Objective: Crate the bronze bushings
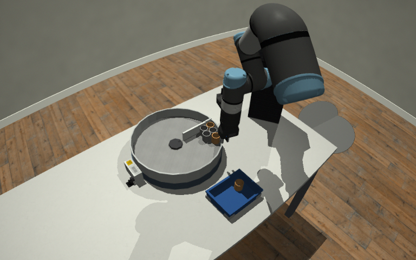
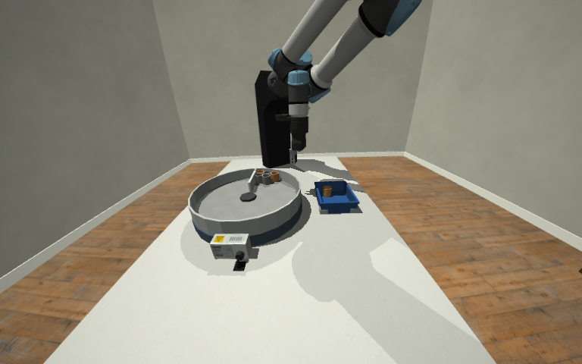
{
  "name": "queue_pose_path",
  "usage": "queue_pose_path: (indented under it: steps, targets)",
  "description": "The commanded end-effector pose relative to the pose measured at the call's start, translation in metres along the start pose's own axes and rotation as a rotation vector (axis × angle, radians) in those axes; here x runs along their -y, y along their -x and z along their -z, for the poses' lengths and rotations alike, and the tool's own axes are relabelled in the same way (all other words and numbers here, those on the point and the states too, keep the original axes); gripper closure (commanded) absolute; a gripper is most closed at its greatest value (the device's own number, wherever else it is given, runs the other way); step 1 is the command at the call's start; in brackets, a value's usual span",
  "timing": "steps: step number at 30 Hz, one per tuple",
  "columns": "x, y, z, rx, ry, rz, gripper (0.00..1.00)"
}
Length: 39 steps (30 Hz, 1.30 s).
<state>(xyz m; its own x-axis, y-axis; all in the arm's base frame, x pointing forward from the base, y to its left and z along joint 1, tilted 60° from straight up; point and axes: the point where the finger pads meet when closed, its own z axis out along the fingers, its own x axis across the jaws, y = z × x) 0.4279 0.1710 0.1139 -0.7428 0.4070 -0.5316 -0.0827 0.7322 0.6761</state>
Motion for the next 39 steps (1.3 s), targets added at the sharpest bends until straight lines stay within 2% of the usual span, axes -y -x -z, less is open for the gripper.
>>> queue_pose_path:
  steps: [1,2,3,7,19,20,24,36,37,39]
  targets:
    - [-0.004,0.02,0.046,0.0,0.0,0.0,0.55]
    - [-0.004,0.02,0.046,0.0,0.0,0.0,0.55]
    - [-0.001,0.004,0.009,0.0,0.0,0.0,0.55]
    - [-0.004,0.02,0.046,0.0,0.0,0.0,0.55]
    - [-0.004,0.02,0.046,0.0,0.0,0.0,0.55]
    - [-0.001,0.004,0.009,0.001,0.0,0.0,0.55]
    - [-0.004,0.02,0.046,0.0,0.0,0.0,0.55]
    - [-0.004,0.02,0.046,0.0,0.0,0.0,0.55]
    - [-0.001,0.004,0.009,0.001,0.0,0.0,0.55]
    - [-0.002,0.012,0.028,0.001,0.0,0.0,0.55]
